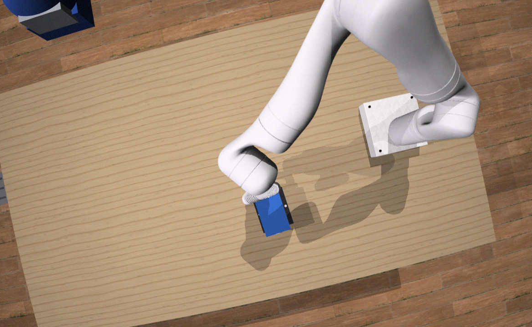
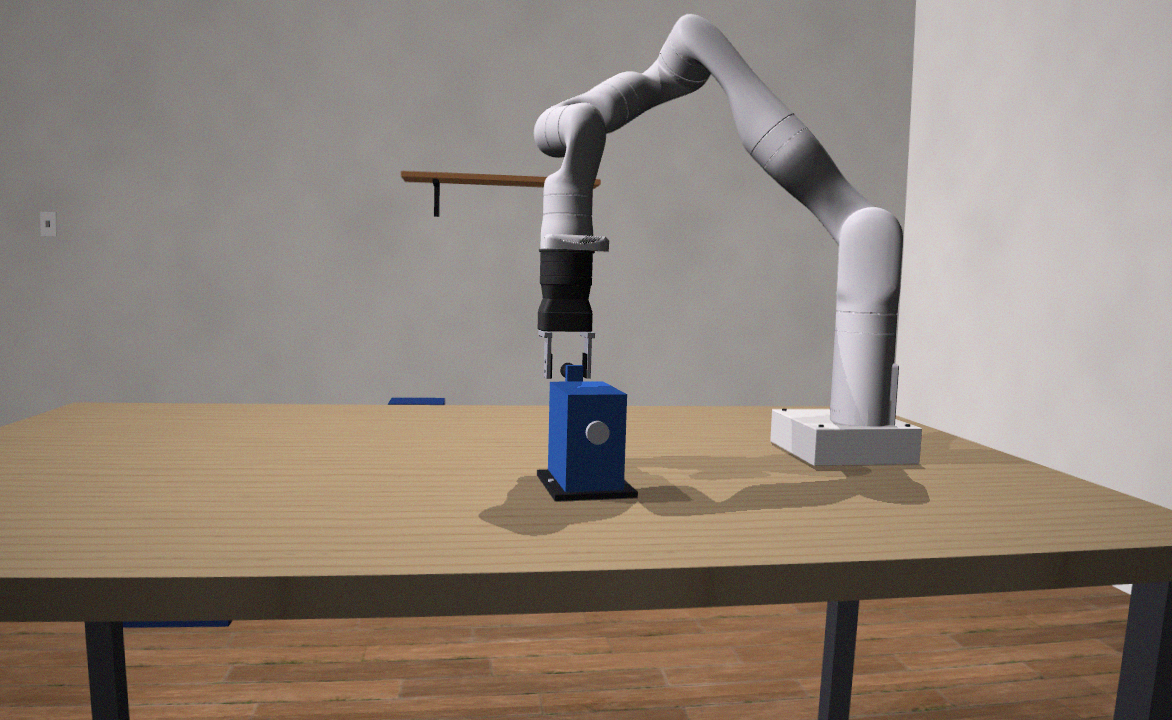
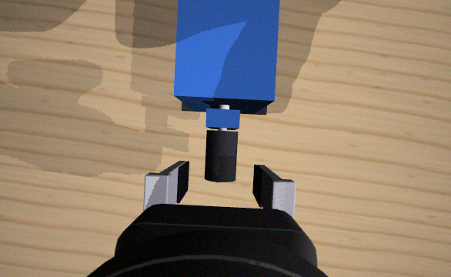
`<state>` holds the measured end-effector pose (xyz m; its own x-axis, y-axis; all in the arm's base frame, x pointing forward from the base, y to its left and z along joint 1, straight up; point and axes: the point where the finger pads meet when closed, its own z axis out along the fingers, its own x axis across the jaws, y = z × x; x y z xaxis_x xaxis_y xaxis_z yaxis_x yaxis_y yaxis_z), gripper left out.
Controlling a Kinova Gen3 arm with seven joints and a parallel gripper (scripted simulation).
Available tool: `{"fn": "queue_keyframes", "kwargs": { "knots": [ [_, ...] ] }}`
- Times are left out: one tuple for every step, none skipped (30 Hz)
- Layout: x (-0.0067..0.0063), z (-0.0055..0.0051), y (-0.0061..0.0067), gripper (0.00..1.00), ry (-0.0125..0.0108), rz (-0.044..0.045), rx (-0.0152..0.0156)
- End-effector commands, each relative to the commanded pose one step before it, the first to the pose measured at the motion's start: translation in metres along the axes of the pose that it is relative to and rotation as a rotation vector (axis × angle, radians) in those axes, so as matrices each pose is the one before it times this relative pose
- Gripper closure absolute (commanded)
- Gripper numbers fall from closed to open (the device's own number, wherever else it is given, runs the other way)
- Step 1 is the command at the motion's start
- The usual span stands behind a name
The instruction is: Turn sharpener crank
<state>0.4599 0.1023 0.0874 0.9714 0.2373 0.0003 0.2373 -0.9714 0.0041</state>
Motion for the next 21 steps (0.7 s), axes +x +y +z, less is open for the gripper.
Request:
{"fn": "queue_keyframes", "kwargs": {
  "knots": [
    [-0.00009, 0.00148, -0.00058, 0.03, -0.00036, -0.00102, 0.00053],
    [0.00000, 0.00056, 0.00000, 0.03, 0.00000, 0.00000, 0.00000],
    [0.00000, 0.00050, 0.00000, 0.03, 0.00000, 0.00000, 0.00000],
    [0.00000, 0.00044, 0.00000, 0.03, 0.00000, 0.00000, 0.00000],
    [0.00000, 0.00038, 0.00000, 0.03, 0.00000, 0.00000, 0.00000],
    [0.00000, 0.00033, 0.00000, 0.03, 0.00000, 0.00000, 0.00000],
    [0.00000, 0.00027, 0.00000, 0.03, 0.00000, 0.00000, 0.00000],
    [0.00000, 0.00022, 0.00000, 0.03, 0.00000, 0.00000, 0.00000],
    [0.00000, 0.00017, 0.00000, 0.03, 0.00000, 0.00000, 0.00000],
    [0.00000, 0.00013, 0.00000, 0.03, 0.00000, 0.00000, 0.00000],
    [0.00000, 0.00009, 0.00000, 0.03, 0.00000, 0.00000, 0.00000],
    [0.00000, 0.00006, 0.00000, 0.03, 0.00000, 0.00000, 0.00000],
    [0.00000, 0.00000, 0.00000, 0.03, 0.00000, 0.00000, 0.00000],
    [0.00000, 0.00000, 0.00000, 0.03, 0.00000, 0.00000, 0.00000],
    [0.00000, 0.00003, 0.00000, 0.03, 0.00000, 0.00000, 0.00000],
    [0.00000, 0.00001, 0.00000, 0.03, 0.00000, 0.00000, 0.00000],
    [0.00000, 0.00000, 0.00000, 0.03, 0.00000, 0.00000, 0.00000],
    [0.00000, 0.00000, 0.00000, 0.03, 0.00000, 0.00000, 0.00000],
    [0.00000, 0.00000, 0.00000, 0.03, 0.00000, 0.00000, 0.00000],
    [0.00000, 0.00000, 0.00000, 0.03, 0.00000, 0.00000, 0.00000],
    [0.00000, 0.00000, 0.00000, 0.03, 0.00000, 0.00000, 0.00000]
  ]
}}
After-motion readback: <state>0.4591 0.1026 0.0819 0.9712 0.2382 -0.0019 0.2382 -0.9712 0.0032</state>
